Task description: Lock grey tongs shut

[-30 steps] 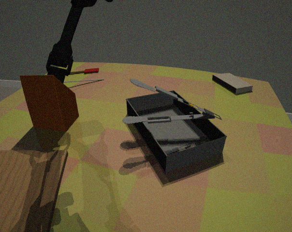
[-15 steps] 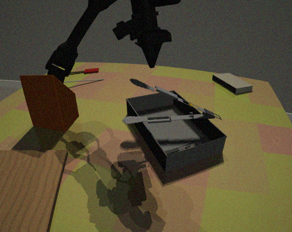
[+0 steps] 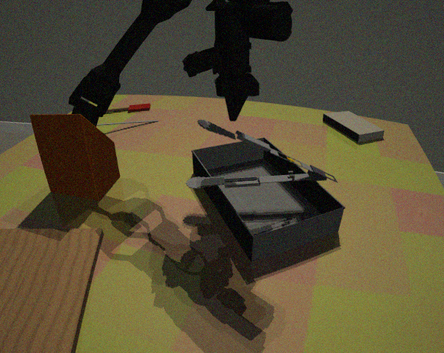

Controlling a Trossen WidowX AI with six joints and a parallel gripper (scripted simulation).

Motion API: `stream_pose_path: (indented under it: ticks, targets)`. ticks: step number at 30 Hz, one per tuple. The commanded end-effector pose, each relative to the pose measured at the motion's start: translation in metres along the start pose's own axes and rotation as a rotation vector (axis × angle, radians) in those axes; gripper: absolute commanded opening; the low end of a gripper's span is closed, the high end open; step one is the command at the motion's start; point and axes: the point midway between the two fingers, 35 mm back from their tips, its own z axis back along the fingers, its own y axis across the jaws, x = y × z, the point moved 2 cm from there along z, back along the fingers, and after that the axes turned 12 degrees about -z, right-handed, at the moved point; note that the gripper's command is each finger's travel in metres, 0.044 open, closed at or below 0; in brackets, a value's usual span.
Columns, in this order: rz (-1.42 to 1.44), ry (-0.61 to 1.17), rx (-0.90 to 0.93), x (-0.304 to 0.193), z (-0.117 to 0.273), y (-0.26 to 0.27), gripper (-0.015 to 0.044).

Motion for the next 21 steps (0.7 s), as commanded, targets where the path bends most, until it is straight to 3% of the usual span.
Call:
stream_pose_path:
  ticks: [1, 21]
  targets:
    - [-0.007, 0.0, -0.007, -0.001, -0.002, -0.001, -0.015]
    - [-0.007, 0.002, -0.006, -0.002, -0.032, -0.001, -0.015]
